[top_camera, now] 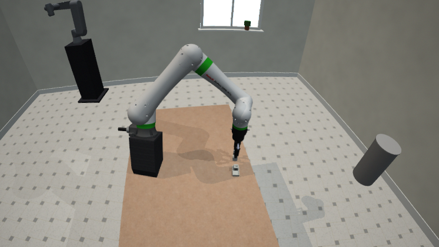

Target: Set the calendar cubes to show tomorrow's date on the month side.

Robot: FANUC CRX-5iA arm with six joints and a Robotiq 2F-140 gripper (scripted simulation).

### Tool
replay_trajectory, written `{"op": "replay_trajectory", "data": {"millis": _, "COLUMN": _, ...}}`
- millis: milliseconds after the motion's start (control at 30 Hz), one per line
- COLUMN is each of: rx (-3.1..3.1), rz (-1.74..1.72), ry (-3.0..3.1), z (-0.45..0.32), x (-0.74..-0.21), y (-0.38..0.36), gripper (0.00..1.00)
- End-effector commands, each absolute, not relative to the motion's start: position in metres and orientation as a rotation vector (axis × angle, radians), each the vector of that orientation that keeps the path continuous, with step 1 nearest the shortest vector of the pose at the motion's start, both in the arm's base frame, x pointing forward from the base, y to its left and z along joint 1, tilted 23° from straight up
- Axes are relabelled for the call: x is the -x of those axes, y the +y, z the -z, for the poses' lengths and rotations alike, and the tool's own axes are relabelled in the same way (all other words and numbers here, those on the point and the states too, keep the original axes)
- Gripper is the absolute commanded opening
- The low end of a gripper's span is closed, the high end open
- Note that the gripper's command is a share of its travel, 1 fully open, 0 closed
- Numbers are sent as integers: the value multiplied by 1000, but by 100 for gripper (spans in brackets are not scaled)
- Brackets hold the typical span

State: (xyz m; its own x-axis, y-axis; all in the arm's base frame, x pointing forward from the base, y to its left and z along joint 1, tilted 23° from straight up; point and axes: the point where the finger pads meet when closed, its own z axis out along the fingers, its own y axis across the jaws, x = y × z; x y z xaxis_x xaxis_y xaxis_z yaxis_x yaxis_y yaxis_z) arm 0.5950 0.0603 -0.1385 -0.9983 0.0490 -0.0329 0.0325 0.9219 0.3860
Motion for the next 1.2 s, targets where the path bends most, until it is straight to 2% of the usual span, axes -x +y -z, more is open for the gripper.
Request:
{"op": "replay_trajectory", "data": {"millis": 0, "rx": -65, "rz": -609, "ry": 3038, "z": 138, "x": -595, "y": 60, "gripper": 25}}
{"op": "replay_trajectory", "data": {"millis": 533, "rx": -65, "rz": -609, "ry": 3038, "z": 138, "x": -595, "y": 60, "gripper": 36}}
{"op": "replay_trajectory", "data": {"millis": 1167, "rx": -65, "rz": -609, "ry": 3038, "z": 126, "x": -595, "y": 55, "gripper": 36}}
